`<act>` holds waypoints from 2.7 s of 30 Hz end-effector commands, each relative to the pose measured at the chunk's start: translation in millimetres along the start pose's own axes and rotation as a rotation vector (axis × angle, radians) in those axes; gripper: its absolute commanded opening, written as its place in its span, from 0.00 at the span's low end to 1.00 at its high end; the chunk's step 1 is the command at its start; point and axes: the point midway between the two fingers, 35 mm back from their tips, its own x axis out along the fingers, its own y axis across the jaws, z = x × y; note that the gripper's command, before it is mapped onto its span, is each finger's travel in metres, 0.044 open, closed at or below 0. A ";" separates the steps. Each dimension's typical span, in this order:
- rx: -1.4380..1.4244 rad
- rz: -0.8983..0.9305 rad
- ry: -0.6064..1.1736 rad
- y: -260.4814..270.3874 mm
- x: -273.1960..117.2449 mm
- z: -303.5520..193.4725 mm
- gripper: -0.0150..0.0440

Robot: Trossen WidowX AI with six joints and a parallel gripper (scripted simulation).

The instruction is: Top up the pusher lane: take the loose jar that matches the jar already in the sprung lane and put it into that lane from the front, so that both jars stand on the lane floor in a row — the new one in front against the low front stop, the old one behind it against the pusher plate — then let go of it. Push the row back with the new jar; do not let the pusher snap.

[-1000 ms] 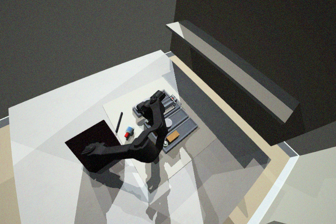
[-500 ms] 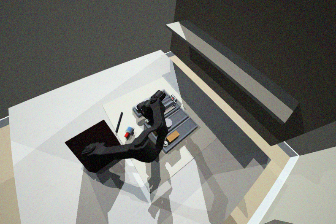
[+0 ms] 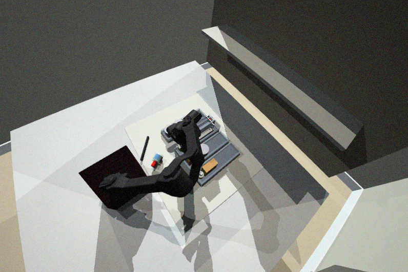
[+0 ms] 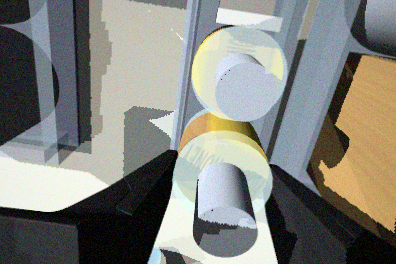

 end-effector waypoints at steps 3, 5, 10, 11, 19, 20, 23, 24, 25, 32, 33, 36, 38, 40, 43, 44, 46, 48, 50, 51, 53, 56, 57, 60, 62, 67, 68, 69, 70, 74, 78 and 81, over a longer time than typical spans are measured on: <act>0.011 -0.004 -0.016 -0.8 1.7 4.8 0.25; 0.011 -0.004 -0.016 -0.8 2.5 4.8 0.25; 0.011 -0.004 -0.016 -0.8 4.4 4.6 0.25; 0.011 -0.004 -0.016 -0.8 4.8 4.6 0.25; 0.011 -0.004 -0.016 -0.8 7.9 4.1 0.25; 0.011 -0.004 -0.016 -0.8 8.3 4.1 0.25; 0.011 -0.004 -0.016 -0.8 9.5 3.9 0.25; 0.011 -0.004 -0.016 -0.9 9.9 3.8 0.25; 0.011 -0.004 -0.016 -0.9 10.3 3.7 0.25; 0.011 -0.004 -0.016 -0.9 13.0 3.3 0.25; 0.011 -0.004 -0.016 -0.9 13.4 3.2 0.25; 0.011 -0.004 -0.016 -0.9 14.5 3.0 0.25; 0.011 -0.004 -0.016 -1.0 15.3 2.9 0.25; 0.011 -0.004 -0.016 -1.0 16.0 2.7 0.25; 0.011 -0.004 -0.016 -1.0 17.2 2.5 0.25; 0.011 -0.004 -0.016 -1.0 17.6 2.5 0.25; 0.011 -0.004 -0.016 -1.0 18.3 2.3 0.25; 0.011 -0.005 -0.016 -1.1 19.1 2.2 0.25; 0.011 -0.005 -0.016 -1.1 19.9 2.0 0.25; 0.011 -0.005 -0.016 -1.1 20.1 1.9 0.25; 0.011 -0.005 -0.016 -1.1 20.4 1.4 0.25; 0.011 -0.005 -0.016 -1.1 20.4 0.9 0.25; 0.011 -0.005 -0.016 -1.1 20.5 0.7 0.25; 0.011 -0.005 -0.016 -1.1 20.5 0.2 0.25; 0.011 -0.005 -0.016 -1.1 20.5 -0.1 0.25; 0.011 -0.005 -0.016 -1.0 20.5 -1.0 0.25; 0.011 -0.005 -0.016 -1.0 20.5 -1.1 0.25; 0.011 -0.005 -0.016 -1.0 20.5 -1.3 0.25; 0.011 -0.005 -0.016 -1.0 20.5 -1.5 0.25; 0.011 -0.005 -0.016 -1.0 20.5 -2.1 0.25; 0.011 -0.005 -0.016 -1.0 20.5 -2.8 0.25; 0.011 -0.005 -0.016 -1.0 20.6 -3.3 0.25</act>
